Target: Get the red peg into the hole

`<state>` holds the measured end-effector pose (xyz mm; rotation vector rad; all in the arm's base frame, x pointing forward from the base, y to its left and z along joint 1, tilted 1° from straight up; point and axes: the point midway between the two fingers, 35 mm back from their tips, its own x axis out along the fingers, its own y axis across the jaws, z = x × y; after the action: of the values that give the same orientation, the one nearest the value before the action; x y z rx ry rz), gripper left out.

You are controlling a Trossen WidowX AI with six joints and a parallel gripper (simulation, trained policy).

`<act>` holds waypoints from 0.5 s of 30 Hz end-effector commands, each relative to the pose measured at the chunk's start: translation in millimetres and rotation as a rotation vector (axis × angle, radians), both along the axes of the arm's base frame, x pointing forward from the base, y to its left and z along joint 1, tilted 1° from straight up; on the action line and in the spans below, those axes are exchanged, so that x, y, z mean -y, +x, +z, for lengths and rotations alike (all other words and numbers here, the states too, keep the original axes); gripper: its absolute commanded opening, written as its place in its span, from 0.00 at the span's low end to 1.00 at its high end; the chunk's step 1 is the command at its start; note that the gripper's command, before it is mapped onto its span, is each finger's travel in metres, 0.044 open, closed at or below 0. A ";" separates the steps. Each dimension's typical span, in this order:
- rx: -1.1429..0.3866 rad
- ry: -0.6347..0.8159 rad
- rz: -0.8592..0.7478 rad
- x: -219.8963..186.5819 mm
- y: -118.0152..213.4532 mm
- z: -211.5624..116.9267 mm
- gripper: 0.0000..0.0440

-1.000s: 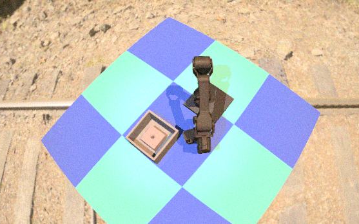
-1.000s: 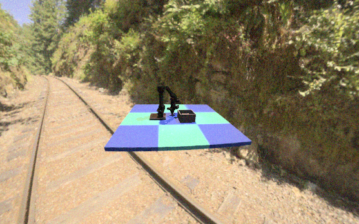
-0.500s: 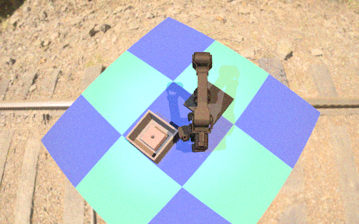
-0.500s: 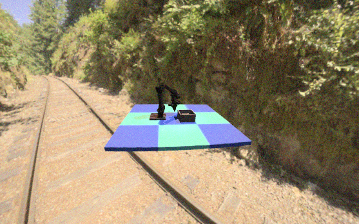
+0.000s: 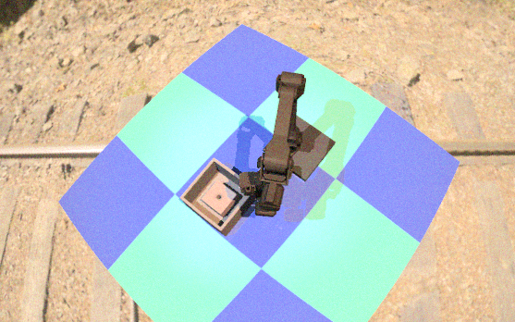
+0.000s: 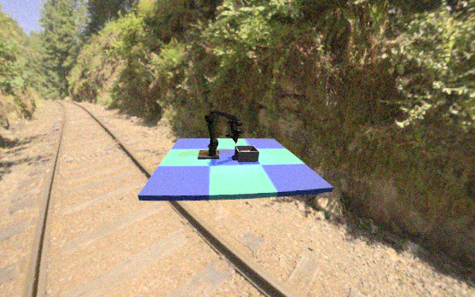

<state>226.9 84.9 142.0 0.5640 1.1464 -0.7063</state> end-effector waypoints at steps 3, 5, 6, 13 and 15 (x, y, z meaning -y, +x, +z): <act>0.034 -0.013 -0.053 16.6 16.1 8.5 0.00; 0.044 -0.018 -0.073 23.9 22.6 10.4 0.00; 0.049 -0.021 -0.082 27.6 25.8 11.1 0.00; 0.068 -0.039 -0.127 54.4 47.8 11.2 0.00; 0.069 -0.044 -0.133 62.1 53.8 9.7 0.00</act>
<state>274.3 30.1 152.8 0.6300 1.0406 -0.8106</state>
